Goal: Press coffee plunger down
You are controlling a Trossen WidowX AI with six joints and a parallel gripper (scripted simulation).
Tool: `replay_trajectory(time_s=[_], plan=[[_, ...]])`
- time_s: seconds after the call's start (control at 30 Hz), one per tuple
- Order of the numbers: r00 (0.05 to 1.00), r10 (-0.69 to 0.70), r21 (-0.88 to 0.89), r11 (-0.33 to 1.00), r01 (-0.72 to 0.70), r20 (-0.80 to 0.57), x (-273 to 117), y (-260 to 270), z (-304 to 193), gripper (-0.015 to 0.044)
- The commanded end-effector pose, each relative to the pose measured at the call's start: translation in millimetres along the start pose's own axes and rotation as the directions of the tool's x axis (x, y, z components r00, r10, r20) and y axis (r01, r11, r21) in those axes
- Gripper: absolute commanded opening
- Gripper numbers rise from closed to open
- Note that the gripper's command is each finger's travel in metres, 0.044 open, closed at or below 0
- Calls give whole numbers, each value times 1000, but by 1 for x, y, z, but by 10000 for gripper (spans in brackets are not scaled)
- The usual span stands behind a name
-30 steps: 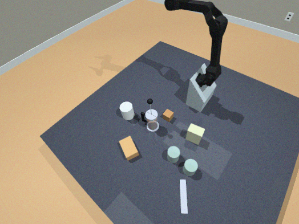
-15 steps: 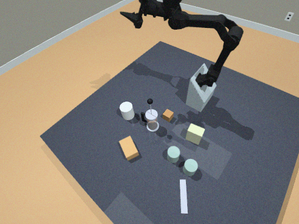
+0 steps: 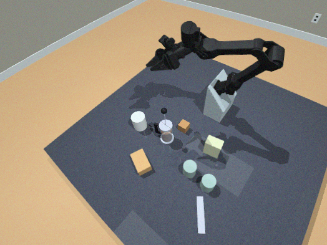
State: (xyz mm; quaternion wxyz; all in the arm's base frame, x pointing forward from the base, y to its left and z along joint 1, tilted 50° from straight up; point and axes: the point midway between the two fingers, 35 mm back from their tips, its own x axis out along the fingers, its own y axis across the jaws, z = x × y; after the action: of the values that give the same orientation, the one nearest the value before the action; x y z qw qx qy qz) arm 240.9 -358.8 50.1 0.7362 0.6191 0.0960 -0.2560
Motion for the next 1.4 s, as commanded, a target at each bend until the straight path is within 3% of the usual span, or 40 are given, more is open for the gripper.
replay_trajectory(time_s=[0.0, 0.17, 0.5, 1.37], plan=[[983, -14, -270, 962, -37, -185, -5, 7, -76, 440], [944, -33, -462, 877, -130, -329, -22, 4, -137, 440], [943, -38, -466, 875, -128, -332, -6, -23, -189, 440], [942, -36, -466, 875, -131, -333, 27, -23, -202, 440]])
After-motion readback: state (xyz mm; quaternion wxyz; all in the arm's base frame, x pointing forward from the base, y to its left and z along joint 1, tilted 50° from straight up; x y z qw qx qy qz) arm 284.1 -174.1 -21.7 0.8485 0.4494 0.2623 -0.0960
